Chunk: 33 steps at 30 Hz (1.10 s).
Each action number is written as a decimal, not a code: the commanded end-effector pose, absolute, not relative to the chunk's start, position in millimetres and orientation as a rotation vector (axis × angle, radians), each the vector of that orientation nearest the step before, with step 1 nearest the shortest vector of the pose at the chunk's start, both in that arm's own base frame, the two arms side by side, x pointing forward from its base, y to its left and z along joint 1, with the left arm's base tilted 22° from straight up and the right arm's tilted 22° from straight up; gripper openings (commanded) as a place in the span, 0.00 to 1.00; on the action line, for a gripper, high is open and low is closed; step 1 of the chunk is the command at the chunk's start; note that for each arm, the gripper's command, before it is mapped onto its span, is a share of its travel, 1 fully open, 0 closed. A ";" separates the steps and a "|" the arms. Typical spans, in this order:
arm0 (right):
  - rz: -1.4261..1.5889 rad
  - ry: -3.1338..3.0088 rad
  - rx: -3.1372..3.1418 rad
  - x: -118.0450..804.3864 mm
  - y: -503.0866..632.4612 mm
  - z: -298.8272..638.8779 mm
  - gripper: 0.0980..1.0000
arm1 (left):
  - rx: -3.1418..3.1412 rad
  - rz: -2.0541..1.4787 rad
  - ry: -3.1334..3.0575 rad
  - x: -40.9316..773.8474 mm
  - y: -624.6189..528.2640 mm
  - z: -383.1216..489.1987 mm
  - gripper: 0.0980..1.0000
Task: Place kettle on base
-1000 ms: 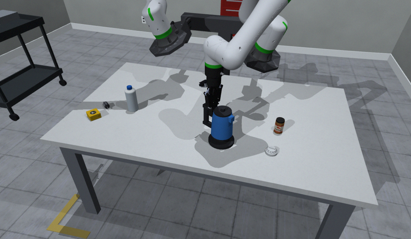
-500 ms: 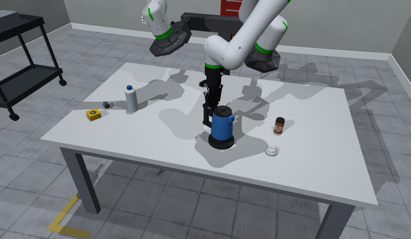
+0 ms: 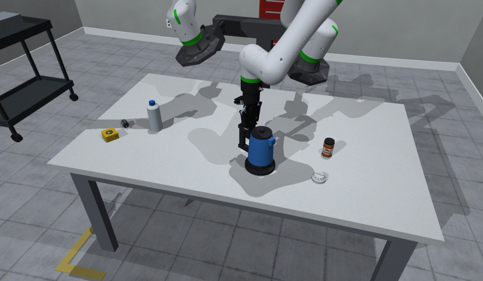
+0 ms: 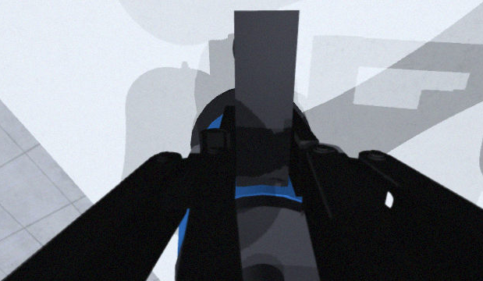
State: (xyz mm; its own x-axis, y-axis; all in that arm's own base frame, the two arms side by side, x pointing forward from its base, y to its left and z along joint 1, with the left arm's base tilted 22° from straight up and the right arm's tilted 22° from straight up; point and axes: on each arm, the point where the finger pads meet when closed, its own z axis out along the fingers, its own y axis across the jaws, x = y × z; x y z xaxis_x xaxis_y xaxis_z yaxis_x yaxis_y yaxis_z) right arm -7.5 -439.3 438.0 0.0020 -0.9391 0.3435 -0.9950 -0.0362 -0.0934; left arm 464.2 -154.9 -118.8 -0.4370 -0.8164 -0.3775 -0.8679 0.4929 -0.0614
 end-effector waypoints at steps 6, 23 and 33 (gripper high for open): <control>0.472 -2.048 2.088 -8.0 -439.2 439.1 1.00 | -1.408 0.197 2.384 466.9 -153.4 -125.9 0.00; 0.472 -2.048 2.088 -8.0 -439.2 439.1 1.00 | -1.408 0.197 2.384 467.3 -152.9 -127.5 0.00; 0.472 -2.048 2.088 -8.0 -439.2 439.1 1.00 | -1.408 0.197 2.384 467.3 -152.9 -127.5 0.00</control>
